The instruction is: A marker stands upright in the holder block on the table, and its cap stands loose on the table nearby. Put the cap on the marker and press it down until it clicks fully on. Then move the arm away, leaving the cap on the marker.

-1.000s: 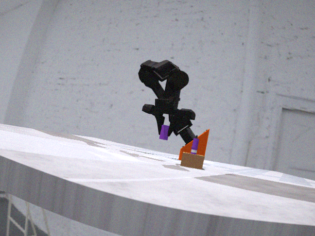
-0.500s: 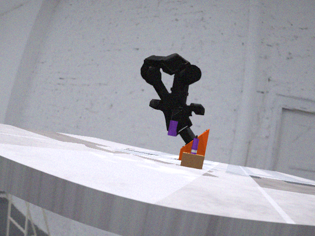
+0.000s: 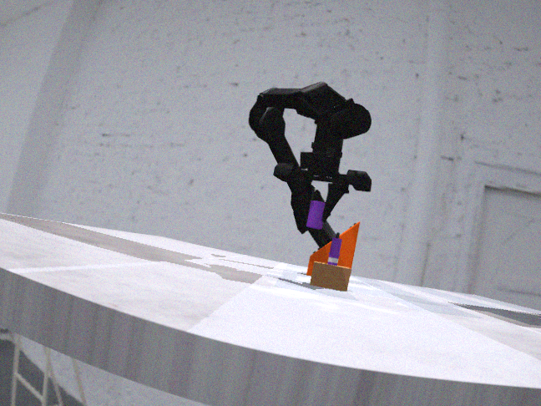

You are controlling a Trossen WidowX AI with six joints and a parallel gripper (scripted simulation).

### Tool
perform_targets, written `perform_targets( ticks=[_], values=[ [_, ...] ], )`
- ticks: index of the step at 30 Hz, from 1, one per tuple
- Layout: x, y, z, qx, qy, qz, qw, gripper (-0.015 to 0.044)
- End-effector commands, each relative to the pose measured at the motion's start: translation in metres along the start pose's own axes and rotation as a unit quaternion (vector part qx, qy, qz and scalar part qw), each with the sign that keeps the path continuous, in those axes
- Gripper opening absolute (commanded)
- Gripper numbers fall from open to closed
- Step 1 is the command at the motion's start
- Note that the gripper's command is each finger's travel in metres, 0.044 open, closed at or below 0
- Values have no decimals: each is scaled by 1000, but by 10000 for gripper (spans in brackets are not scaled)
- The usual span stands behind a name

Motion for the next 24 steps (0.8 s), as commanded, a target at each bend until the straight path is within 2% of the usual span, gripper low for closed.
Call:
perform_targets(
  ticks=[1,13,24],
  values=[
    [-5,14,0,-1,2,1,1000,0],
    [-16,49,-3,5,1,-1,1000,0],
    [-11,51,-3,5,1,-2,1000,0]
  ],
)
Point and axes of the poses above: the point midway between the two fingers, 35 mm back from their tips, its own x axis out along the fingers, its own y axis across the jaws, z = x × y, the point moved 8 cm from there along -x, back along the fingers, and after that the axes turned 9 degrees about x, right-handed, at the moved point
